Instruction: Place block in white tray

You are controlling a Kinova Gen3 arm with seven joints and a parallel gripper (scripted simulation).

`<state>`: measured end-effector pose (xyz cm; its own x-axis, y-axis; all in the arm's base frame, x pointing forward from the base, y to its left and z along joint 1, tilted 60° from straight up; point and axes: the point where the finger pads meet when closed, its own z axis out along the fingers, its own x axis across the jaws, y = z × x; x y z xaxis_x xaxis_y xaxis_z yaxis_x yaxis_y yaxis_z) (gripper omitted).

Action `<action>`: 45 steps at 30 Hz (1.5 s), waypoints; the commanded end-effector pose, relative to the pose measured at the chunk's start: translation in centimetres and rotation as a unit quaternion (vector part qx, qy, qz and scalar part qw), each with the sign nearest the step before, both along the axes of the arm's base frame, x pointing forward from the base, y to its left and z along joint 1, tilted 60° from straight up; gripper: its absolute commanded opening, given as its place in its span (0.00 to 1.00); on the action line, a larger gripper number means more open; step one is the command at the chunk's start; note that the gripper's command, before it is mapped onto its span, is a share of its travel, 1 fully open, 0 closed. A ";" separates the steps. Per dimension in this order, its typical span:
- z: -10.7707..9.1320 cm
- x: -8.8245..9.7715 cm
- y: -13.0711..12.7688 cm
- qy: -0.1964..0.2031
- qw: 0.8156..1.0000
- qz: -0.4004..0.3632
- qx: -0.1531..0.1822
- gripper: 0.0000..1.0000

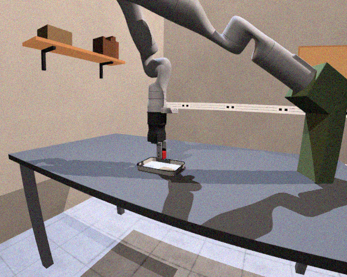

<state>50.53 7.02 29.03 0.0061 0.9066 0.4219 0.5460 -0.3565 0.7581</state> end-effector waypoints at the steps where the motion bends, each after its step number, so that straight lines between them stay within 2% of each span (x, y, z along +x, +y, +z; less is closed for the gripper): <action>1: 0.0 0.0 0.0 0.001 1.000 -0.001 0.000 0.00; 20: -0.1 0.2 0.1 0.001 1.000 0.000 0.000 0.00; 45: -1.5 2.8 0.9 0.002 1.000 0.000 0.000 0.00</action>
<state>53.20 7.88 27.52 0.0084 0.9071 0.4209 0.5491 -0.3559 0.7562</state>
